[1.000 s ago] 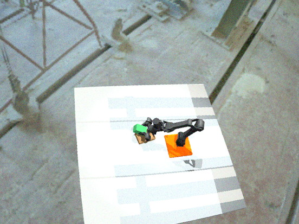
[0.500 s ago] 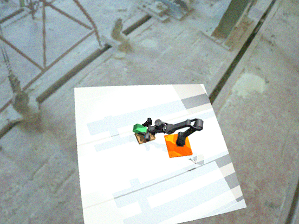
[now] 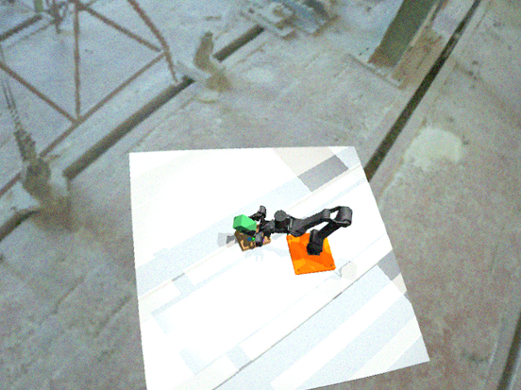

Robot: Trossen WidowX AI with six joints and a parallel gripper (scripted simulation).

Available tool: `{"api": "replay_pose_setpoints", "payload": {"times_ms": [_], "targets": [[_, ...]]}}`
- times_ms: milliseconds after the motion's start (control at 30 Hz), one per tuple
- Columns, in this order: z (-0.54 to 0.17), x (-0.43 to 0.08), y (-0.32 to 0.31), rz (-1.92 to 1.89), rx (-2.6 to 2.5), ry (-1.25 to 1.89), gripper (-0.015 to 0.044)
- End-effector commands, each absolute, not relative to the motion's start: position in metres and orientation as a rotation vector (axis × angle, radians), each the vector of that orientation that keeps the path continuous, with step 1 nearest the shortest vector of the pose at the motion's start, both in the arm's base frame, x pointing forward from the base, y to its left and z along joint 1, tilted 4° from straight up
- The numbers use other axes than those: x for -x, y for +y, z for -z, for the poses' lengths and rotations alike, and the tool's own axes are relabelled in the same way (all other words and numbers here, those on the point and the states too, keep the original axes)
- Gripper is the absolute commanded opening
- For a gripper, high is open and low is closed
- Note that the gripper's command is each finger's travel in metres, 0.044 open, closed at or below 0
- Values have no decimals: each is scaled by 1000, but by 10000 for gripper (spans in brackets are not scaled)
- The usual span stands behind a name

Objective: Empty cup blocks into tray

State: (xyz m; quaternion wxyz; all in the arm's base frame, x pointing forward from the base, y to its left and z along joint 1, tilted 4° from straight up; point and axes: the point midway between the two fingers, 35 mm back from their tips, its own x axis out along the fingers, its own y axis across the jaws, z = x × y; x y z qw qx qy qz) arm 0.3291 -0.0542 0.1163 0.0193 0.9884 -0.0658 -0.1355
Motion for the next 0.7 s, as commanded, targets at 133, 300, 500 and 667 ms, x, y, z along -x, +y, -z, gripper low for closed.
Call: {"api": "replay_pose_setpoints", "payload": {"times_ms": [133, 300, 500, 667], "targets": [[-121, -323, -54, 305, -3079, -218, 0], [-123, -319, -53, 248, -3081, -222, 0], [-121, -319, -53, 263, -3078, -217, 0], [-121, -319, -53, 265, -3077, -216, 0]]}}
